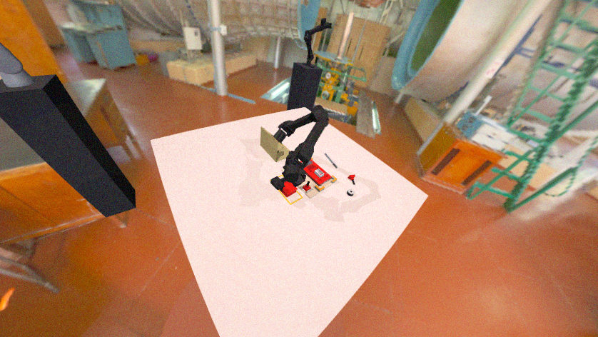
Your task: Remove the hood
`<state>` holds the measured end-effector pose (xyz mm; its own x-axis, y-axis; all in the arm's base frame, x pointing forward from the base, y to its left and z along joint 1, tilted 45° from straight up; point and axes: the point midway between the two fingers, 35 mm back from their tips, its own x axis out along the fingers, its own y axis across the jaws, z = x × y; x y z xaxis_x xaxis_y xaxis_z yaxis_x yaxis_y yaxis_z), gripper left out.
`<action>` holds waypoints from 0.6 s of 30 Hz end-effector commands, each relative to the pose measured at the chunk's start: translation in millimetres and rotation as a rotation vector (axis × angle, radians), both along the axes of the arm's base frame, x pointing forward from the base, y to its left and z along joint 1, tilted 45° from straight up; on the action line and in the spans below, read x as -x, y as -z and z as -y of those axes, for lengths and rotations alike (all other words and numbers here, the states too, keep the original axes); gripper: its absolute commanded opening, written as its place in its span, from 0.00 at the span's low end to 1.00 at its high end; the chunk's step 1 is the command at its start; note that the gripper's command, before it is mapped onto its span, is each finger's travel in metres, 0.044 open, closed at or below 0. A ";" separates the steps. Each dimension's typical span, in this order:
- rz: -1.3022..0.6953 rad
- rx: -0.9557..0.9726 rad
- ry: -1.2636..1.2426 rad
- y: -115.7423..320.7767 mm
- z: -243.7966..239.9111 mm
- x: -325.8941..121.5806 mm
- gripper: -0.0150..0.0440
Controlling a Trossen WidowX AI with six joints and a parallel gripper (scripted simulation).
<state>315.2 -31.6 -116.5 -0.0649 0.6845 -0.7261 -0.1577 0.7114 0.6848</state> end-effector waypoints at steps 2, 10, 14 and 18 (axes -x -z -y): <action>0.000 0.000 0.000 0.3 -0.3 0.1 0.30; 0.000 0.000 0.000 0.3 -0.3 0.1 0.65; 0.000 0.000 0.000 0.3 -0.3 0.1 0.83; 0.000 0.000 0.000 0.3 -0.3 0.1 1.00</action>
<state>315.0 -31.1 -117.0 -0.0654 0.6848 -0.7258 -0.1572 0.7112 0.6852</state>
